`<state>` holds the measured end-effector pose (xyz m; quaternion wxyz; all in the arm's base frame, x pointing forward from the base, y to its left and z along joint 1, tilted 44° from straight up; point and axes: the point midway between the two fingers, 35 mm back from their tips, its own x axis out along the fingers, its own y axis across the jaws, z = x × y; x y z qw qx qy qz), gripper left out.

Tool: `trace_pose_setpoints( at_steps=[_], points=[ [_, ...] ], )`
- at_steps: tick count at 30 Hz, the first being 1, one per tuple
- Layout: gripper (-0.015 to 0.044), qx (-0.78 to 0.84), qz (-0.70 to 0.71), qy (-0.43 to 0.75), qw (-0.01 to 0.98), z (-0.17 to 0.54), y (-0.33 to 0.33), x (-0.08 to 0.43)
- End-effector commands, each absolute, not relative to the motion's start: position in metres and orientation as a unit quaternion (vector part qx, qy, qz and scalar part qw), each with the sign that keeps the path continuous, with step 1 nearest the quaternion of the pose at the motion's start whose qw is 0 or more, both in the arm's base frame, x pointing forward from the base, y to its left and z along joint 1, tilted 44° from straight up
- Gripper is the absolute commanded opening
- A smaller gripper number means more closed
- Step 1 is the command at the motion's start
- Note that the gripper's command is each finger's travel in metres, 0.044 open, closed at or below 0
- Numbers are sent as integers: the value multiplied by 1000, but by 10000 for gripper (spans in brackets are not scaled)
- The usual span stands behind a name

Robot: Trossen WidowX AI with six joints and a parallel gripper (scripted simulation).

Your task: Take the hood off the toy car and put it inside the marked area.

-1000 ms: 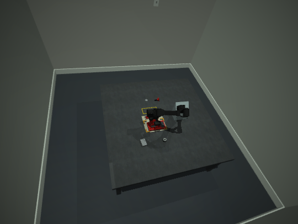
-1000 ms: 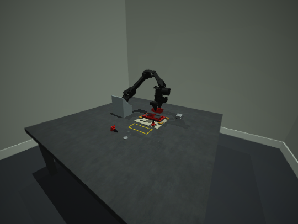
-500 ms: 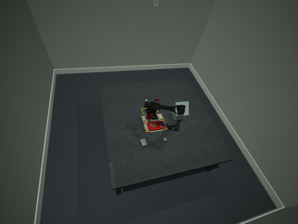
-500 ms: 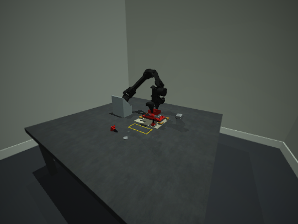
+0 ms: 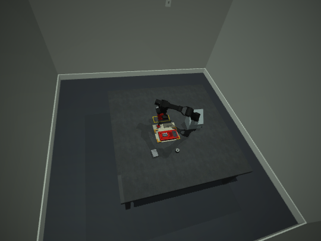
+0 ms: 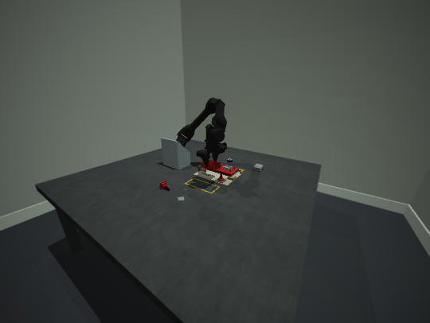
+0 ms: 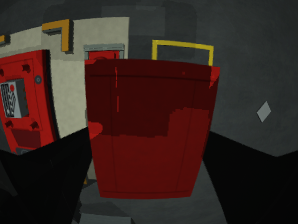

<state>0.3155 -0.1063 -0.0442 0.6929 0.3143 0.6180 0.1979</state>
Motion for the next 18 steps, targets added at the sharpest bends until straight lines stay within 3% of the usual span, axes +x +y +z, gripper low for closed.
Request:
trace_pose_setpoints(
  at_steps=[1,18],
  points=[
    [0,310,202,618,694,-59,-120,307],
    [0,311,210,615,693,-91,-136,291]
  ],
)
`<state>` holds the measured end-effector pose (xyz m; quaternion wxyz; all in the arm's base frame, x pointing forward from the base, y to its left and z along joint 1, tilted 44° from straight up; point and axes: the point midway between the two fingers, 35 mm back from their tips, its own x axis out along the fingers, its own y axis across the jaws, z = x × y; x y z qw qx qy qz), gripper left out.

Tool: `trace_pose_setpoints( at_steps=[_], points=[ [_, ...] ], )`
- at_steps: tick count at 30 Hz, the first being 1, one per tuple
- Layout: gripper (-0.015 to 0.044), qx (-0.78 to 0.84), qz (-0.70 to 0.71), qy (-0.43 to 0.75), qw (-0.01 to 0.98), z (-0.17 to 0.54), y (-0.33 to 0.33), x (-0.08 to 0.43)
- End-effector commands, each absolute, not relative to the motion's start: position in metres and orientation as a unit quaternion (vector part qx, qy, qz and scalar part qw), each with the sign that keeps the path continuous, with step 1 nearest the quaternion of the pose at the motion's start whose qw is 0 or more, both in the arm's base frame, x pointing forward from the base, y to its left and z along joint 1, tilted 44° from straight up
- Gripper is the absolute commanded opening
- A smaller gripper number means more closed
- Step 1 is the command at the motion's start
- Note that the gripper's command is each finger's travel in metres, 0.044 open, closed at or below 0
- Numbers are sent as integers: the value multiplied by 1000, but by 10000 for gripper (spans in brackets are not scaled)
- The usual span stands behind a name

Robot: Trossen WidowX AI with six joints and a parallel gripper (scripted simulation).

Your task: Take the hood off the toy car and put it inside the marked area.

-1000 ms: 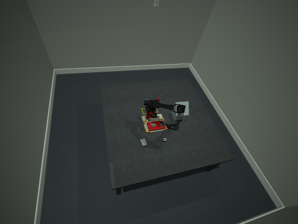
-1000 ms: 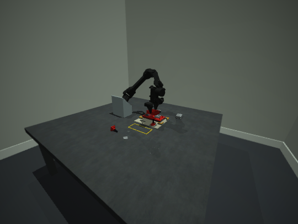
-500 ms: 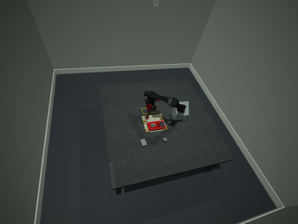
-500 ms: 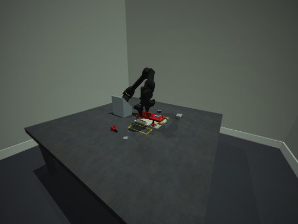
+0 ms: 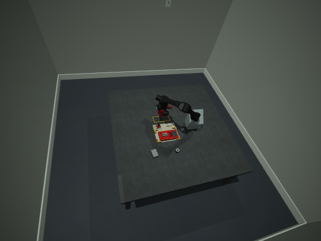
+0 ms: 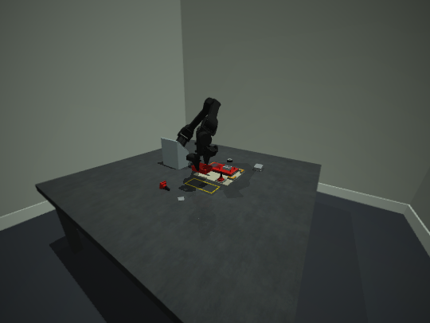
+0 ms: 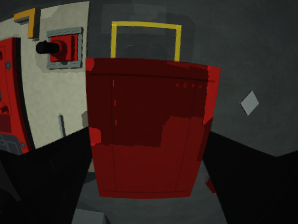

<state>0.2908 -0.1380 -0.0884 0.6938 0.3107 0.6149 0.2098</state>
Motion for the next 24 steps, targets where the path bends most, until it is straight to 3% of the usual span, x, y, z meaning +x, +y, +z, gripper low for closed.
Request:
trace_pose_setpoints(
  at_steps=[1,24],
  points=[
    [0,311,210,615,693,-92,-136,291],
    [0,311,210,615,694,-109,-121,296]
  ],
)
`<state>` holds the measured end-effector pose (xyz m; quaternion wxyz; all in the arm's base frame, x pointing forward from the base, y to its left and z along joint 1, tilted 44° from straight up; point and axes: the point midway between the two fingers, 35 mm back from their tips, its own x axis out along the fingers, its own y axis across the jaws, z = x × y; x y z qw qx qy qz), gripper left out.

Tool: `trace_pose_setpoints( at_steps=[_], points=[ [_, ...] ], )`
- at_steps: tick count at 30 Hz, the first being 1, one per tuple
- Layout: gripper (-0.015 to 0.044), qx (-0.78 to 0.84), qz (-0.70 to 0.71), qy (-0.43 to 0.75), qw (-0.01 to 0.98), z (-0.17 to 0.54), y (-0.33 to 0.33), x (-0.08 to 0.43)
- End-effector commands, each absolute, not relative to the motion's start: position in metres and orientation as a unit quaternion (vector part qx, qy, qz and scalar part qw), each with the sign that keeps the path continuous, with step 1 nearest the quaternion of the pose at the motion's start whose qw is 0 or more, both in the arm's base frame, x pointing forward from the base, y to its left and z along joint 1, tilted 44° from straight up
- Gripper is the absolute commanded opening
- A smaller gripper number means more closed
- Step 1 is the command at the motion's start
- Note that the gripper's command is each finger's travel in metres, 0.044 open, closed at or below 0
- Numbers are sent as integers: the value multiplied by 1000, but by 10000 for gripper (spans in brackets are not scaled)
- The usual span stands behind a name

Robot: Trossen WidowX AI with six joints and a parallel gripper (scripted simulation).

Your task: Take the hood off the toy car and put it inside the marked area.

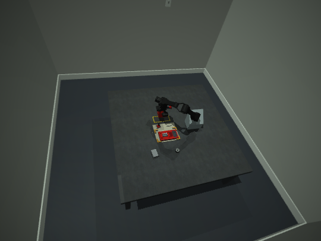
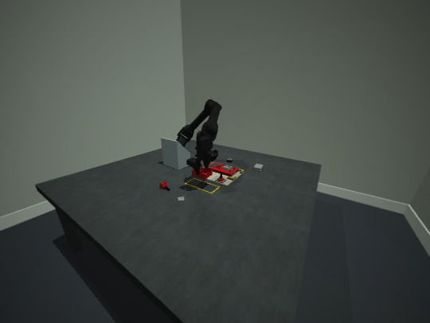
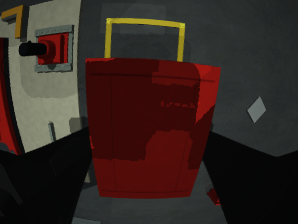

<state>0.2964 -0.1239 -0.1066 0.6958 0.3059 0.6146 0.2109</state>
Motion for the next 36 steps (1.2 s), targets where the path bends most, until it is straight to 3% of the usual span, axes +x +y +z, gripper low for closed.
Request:
trace_pose_setpoints(
  at_steps=[1,36],
  points=[
    [0,311,210,615,694,-109,-120,296],
    [0,312,211,614,693,-134,-96,300]
  ],
)
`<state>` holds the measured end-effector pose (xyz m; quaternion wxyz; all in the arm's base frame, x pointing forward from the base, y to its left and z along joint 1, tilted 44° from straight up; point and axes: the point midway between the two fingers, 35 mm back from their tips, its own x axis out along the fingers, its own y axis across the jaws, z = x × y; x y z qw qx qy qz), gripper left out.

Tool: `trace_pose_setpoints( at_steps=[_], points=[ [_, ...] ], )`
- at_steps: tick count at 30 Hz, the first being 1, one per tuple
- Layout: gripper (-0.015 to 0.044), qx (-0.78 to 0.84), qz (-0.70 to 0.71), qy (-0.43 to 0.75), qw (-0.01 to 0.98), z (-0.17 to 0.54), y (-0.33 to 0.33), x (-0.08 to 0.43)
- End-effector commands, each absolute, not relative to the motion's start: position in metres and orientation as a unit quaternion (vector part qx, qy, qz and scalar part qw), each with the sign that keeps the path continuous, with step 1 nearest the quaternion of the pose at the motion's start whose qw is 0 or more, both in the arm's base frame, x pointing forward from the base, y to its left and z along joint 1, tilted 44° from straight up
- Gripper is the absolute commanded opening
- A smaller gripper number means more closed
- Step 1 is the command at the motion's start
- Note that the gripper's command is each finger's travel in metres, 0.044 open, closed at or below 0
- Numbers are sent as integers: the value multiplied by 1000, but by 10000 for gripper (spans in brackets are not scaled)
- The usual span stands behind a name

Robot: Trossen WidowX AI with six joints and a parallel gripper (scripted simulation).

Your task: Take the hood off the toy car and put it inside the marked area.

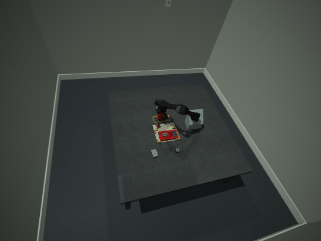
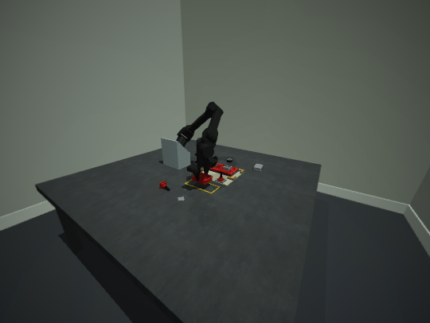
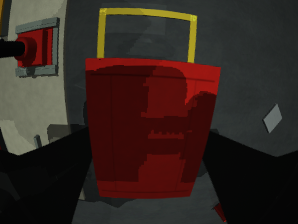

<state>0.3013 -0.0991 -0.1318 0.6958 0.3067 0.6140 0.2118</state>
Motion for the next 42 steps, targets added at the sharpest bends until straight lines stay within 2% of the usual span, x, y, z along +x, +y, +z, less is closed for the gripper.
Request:
trace_pose_setpoints(
  at_steps=[1,42],
  points=[
    [0,312,211,614,693,-134,-95,300],
    [0,312,212,614,693,-150,-79,303]
  ],
)
